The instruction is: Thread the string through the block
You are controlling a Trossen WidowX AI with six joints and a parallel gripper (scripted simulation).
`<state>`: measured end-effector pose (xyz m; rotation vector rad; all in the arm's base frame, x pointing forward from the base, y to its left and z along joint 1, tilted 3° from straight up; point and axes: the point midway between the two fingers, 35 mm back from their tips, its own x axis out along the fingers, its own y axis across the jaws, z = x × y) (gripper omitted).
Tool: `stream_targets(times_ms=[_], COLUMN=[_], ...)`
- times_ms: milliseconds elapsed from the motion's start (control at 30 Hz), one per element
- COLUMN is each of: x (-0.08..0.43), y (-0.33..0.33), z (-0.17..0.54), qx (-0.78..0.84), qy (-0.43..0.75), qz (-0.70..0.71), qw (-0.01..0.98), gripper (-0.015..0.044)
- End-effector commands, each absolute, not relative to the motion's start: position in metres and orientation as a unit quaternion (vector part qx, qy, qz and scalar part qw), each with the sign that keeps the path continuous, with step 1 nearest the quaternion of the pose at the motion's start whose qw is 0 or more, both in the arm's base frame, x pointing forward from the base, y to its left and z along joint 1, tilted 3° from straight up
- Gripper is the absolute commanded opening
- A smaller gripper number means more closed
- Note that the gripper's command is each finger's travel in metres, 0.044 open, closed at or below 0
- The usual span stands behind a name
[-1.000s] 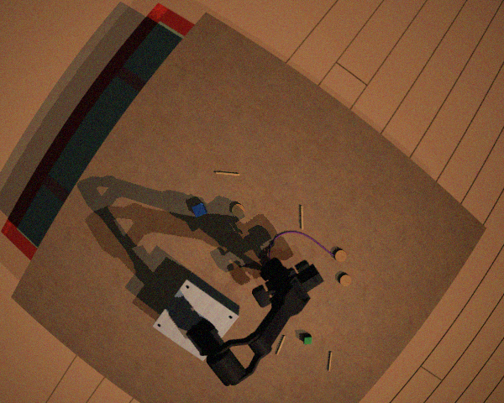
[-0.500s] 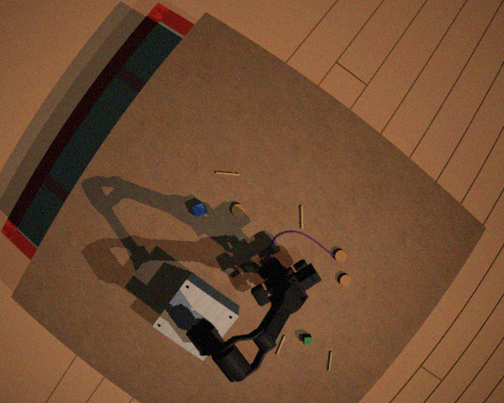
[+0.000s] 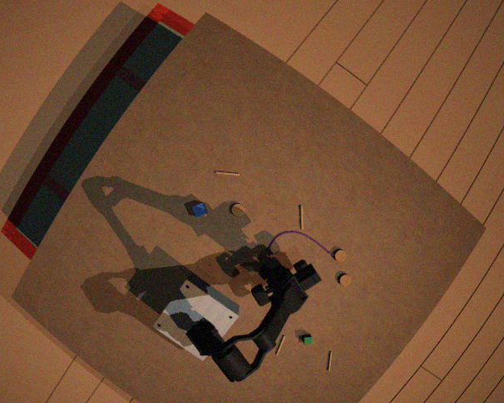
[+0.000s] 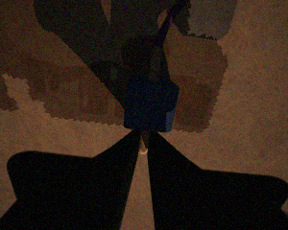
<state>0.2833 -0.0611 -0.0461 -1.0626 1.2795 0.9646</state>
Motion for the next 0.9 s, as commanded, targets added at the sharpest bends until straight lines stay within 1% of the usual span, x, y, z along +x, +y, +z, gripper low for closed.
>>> stream_targets(times_ms=[0, 167, 867], x=[0.283, 0.283, 0.280], y=[-0.062, -0.063, -0.086], z=[-0.047, -0.049, -0.047], qx=[-0.450, -0.437, -0.434], qy=[0.540, 0.520, 0.523], qz=[0.417, 0.433, 0.435], qw=[0.577, 0.593, 0.590], gripper=[0.0000, 0.0000, 0.0000])
